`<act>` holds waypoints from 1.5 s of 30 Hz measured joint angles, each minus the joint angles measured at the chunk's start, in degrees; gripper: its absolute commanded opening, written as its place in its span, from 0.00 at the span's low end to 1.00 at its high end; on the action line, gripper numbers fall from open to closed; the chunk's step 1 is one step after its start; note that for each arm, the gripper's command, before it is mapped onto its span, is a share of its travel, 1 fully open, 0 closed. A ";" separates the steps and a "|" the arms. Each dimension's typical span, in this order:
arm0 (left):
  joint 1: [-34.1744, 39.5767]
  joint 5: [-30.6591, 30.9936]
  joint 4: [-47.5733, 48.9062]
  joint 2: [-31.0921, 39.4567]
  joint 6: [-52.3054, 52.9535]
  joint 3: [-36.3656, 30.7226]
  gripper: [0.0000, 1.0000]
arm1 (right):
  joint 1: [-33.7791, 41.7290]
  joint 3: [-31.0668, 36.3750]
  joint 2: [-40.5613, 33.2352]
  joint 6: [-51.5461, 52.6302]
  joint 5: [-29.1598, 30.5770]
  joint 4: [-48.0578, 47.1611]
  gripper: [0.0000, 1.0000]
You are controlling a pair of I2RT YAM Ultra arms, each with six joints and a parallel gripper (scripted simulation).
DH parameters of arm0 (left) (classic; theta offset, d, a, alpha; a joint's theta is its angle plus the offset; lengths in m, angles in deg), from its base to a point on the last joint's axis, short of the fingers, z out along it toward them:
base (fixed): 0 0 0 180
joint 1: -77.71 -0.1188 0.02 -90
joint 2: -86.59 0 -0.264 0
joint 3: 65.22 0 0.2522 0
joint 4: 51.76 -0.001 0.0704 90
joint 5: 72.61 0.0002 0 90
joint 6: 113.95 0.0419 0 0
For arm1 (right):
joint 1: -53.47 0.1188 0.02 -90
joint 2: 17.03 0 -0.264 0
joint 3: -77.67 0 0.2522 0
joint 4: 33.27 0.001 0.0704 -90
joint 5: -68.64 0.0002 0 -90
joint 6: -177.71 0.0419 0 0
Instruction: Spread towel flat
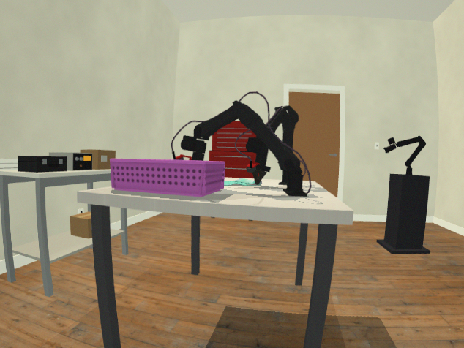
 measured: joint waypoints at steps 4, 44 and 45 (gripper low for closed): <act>-0.04 -0.02 -0.04 0.24 0.09 -0.33 0.00 | 0.22 0.02 0.00 -0.07 0.15 0.00 0.00; 0.63 -1.18 -6.58 1.25 0.57 3.13 0.00 | -0.61 -4.98 -2.16 -0.37 -0.85 6.16 0.00; 0.81 -1.18 -6.58 1.22 0.63 3.34 0.00 | -0.70 -4.98 -2.56 -0.48 -0.85 6.27 0.00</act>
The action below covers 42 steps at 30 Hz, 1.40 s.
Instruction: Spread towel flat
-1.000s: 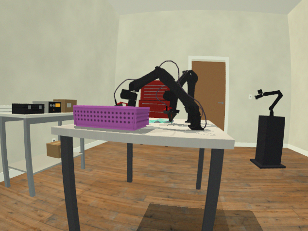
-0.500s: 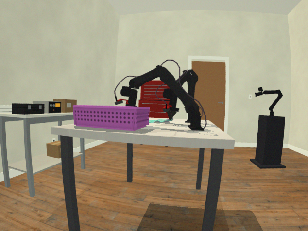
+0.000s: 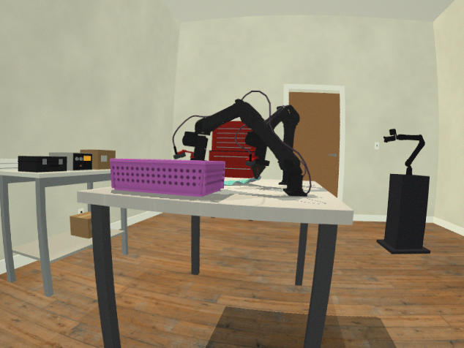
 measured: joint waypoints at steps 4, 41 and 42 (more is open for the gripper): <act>0.87 -0.37 -0.68 -0.09 0.81 2.23 0.00 | -1.53 1.05 -2.93 -1.53 -0.42 0.81 0.00; 13.29 -0.90 1.73 -6.38 31.74 34.82 0.00 | -47.19 -19.78 -25.42 -18.51 -4.81 32.54 0.00; 13.31 -0.81 2.60 -5.81 32.39 33.86 0.00 | -47.82 -20.20 -25.27 -18.43 -5.25 33.09 0.00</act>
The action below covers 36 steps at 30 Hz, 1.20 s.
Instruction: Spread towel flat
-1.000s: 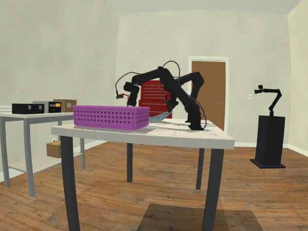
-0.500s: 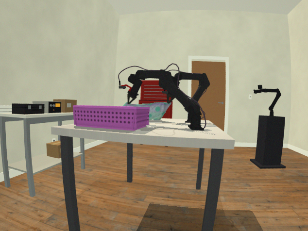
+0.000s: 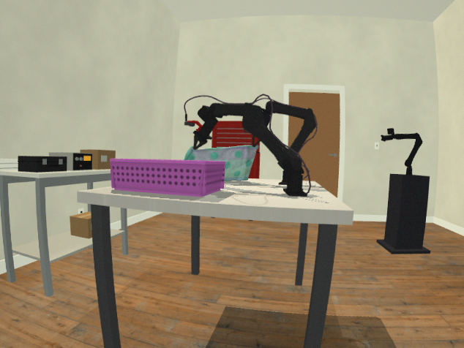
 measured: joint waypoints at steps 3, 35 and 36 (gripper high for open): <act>0.48 0.96 4.22 2.03 2.29 -3.56 0.00 | -2.89 -2.03 0.31 1.07 0.15 0.87 0.00; 0.74 7.76 39.47 12.00 12.74 -27.30 0.00 | -10.54 -7.72 0.52 7.76 0.24 2.69 0.00; 0.74 7.87 39.76 11.98 12.85 -27.30 0.00 | -10.58 -7.76 0.52 7.87 0.24 2.69 0.00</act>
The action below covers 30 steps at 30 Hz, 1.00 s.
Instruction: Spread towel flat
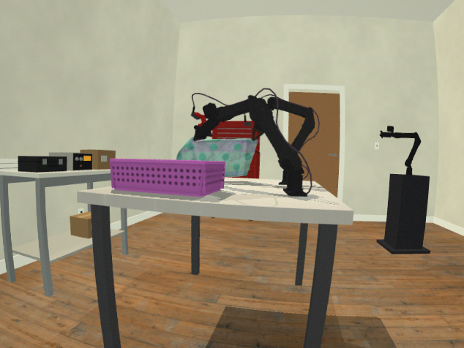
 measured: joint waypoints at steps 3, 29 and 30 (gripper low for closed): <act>0.00 0.28 0.68 -0.26 0.24 0.00 0.00 | -0.02 0.00 0.00 0.07 0.00 0.00 0.00; 0.00 0.61 1.20 -0.63 0.42 0.00 0.00 | -0.04 0.00 0.00 0.07 0.00 0.00 0.00; 0.00 0.61 1.20 -0.63 0.42 0.00 0.00 | -0.04 0.00 0.00 0.07 0.00 0.00 0.00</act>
